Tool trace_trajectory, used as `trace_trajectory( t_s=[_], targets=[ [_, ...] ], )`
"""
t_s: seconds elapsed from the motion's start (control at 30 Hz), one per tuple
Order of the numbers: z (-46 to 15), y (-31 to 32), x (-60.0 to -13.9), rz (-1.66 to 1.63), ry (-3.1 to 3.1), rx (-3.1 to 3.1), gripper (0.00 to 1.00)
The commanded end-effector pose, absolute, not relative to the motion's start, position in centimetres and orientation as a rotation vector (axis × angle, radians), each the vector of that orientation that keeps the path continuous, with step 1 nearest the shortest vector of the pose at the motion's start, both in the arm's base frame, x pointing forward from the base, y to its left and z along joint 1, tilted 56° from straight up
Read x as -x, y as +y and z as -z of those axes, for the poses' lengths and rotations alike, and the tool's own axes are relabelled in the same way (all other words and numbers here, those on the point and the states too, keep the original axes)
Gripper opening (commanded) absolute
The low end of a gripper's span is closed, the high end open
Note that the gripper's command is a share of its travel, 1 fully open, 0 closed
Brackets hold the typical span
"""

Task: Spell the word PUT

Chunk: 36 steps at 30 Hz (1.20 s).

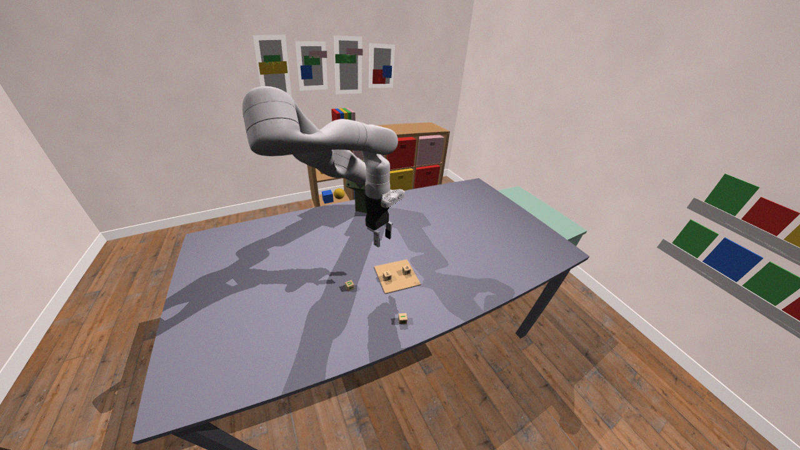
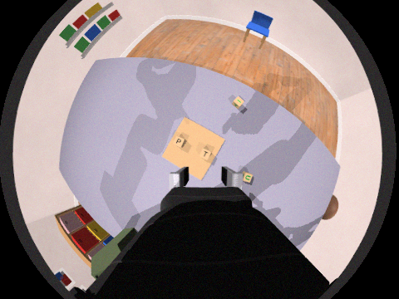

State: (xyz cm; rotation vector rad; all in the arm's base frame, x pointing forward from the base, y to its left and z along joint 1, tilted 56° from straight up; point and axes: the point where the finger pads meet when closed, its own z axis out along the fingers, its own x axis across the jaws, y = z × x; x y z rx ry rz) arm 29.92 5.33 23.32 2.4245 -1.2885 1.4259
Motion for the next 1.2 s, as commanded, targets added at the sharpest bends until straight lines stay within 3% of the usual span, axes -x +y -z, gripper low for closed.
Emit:
trace_trajectory(
  t_s=[0.0, 0.5, 0.8, 0.87, 1.17],
  targets=[
    [-23.3, 5.3, -29.9, -1.426, -1.288, -2.423, 1.00],
    [-23.3, 6.6, -31.6, -1.383, -1.299, -2.441, 1.00],
    [-25.9, 8.5, -39.3, -1.354, -1.308, -2.468, 1.00],
    [-25.9, 8.5, -39.3, -1.354, -1.308, -2.468, 1.00],
    [-30.8, 6.1, -47.5, -1.431, -1.270, -2.436, 1.00]
  ],
)
